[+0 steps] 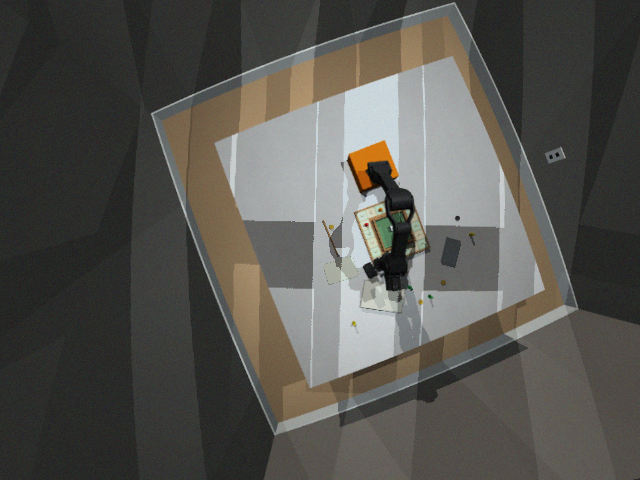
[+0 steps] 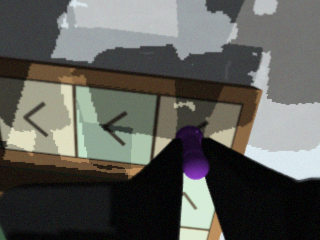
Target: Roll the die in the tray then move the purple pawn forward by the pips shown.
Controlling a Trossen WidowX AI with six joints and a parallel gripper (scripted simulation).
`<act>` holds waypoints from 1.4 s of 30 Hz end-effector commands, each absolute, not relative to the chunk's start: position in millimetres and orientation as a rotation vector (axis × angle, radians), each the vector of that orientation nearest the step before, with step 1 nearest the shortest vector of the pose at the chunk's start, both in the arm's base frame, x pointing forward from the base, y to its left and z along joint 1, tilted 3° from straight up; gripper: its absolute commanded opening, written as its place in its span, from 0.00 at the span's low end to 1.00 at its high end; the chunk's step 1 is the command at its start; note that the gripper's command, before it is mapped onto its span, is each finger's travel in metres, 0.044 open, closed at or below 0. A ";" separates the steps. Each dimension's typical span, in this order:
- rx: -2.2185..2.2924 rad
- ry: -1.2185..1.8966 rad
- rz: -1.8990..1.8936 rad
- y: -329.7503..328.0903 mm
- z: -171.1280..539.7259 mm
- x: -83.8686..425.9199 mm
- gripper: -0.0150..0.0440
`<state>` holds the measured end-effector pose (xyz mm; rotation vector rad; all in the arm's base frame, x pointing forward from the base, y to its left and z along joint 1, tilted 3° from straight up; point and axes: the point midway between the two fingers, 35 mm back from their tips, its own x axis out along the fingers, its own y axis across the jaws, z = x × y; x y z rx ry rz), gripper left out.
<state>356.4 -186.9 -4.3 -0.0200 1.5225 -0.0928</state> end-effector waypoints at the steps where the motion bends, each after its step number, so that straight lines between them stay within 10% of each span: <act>1: -0.021 1.522 -0.088 -186.6 -5.4 356.4 0.25; 24: -0.021 1.522 -0.088 -183.1 120.9 354.5 0.25; 42: -0.015 1.520 -0.082 -103.3 68.5 380.9 0.25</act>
